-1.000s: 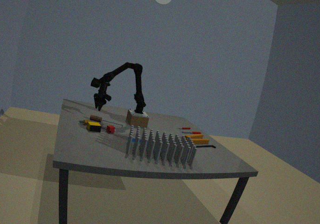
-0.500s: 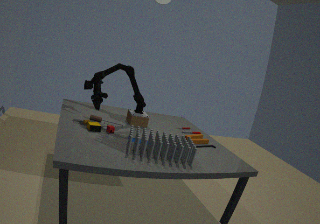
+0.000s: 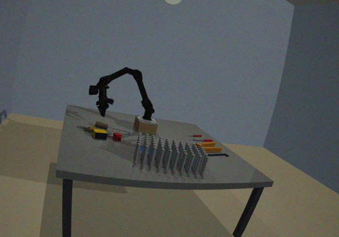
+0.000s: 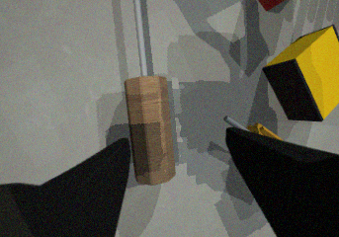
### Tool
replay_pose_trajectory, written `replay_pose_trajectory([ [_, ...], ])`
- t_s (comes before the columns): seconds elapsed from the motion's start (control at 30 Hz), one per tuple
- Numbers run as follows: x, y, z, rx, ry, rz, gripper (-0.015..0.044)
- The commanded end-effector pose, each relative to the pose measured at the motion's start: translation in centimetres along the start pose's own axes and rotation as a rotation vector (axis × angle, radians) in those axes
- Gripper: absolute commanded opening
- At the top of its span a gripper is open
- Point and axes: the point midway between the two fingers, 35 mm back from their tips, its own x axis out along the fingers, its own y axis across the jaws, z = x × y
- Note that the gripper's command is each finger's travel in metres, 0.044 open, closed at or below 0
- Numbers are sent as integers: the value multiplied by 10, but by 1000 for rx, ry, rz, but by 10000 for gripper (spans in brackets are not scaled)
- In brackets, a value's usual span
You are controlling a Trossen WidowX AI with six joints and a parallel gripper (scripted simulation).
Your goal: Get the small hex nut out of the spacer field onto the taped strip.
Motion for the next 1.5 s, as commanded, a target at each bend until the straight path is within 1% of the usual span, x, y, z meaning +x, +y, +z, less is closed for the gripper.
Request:
replay_pose_trajectory([
  [0.0,7,3,-2,-1,-3,5,280],
  [1.3,63,20,-17,-1,-4,4,280],
  [1.37,63,20,-17,-1,-4,4,227],
  [1.47,63,20,-17,-1,-4,4,208],
])
